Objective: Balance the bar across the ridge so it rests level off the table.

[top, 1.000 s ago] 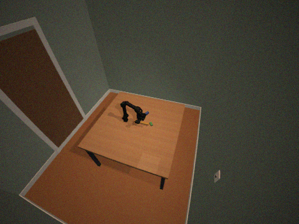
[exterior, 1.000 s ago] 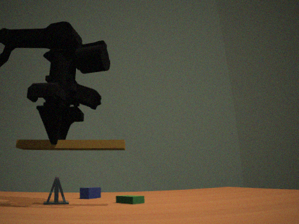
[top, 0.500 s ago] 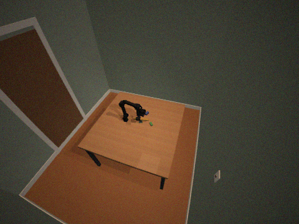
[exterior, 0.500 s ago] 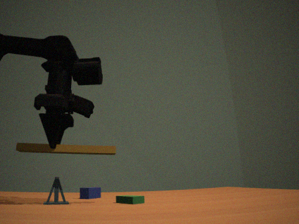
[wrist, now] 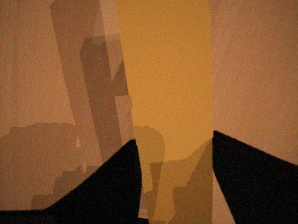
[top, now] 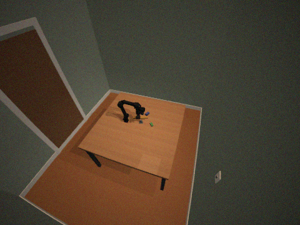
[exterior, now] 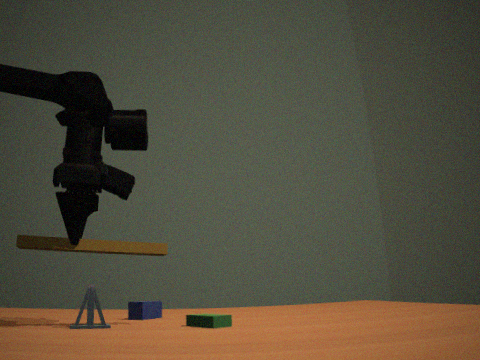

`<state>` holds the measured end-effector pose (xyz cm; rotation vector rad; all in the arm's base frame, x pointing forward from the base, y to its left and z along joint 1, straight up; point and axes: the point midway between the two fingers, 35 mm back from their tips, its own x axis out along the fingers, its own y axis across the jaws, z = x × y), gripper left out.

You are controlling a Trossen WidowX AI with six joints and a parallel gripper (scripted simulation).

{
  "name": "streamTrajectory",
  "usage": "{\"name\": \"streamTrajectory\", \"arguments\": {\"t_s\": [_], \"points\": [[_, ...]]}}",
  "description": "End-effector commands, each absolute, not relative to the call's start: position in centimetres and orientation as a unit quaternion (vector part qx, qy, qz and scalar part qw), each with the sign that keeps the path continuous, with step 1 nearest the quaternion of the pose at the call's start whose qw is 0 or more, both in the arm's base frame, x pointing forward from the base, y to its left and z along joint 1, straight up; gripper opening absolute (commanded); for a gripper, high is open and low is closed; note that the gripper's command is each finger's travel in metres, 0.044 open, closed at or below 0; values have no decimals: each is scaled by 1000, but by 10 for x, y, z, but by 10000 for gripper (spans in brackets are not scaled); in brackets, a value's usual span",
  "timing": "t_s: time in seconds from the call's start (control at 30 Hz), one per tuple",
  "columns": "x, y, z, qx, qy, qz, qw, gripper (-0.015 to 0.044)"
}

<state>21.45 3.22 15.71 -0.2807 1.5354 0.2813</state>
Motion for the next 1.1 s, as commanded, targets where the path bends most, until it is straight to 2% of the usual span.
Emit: {"name": "streamTrajectory", "arguments": {"t_s": [0.0,1.07], "points": [[213,33,153,-130,688,130,702,0],[214,32,115,-133,687,132,702,0]]}}
